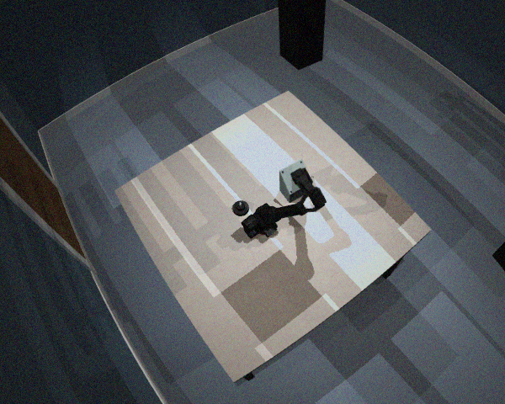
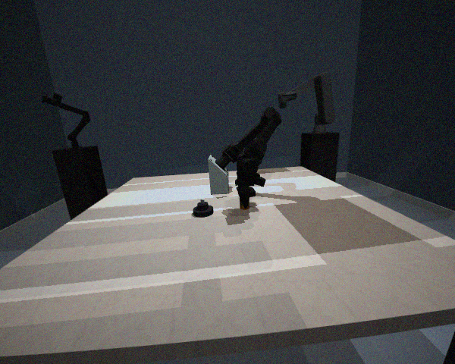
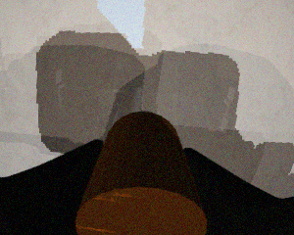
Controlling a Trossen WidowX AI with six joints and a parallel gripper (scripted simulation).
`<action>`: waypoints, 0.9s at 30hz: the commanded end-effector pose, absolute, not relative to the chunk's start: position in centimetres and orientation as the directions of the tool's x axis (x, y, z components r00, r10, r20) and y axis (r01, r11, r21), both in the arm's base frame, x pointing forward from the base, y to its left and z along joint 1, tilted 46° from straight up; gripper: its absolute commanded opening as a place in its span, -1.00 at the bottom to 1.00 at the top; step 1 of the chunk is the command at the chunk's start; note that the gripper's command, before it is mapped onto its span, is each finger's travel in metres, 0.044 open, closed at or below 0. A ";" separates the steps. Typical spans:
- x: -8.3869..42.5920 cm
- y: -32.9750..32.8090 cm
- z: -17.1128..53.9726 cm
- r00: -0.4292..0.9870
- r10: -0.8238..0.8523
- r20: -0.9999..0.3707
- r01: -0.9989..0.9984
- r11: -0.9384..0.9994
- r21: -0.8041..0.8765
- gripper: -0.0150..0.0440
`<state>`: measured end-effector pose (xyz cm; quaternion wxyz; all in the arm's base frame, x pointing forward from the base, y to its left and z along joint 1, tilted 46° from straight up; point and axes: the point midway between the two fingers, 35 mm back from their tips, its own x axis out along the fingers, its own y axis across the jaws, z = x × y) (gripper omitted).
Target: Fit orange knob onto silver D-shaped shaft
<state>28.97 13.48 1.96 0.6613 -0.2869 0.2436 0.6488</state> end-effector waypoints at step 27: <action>29.1 12.7 2.6 0.039 0.717 -0.696 -0.998 -0.007 -0.063 0.50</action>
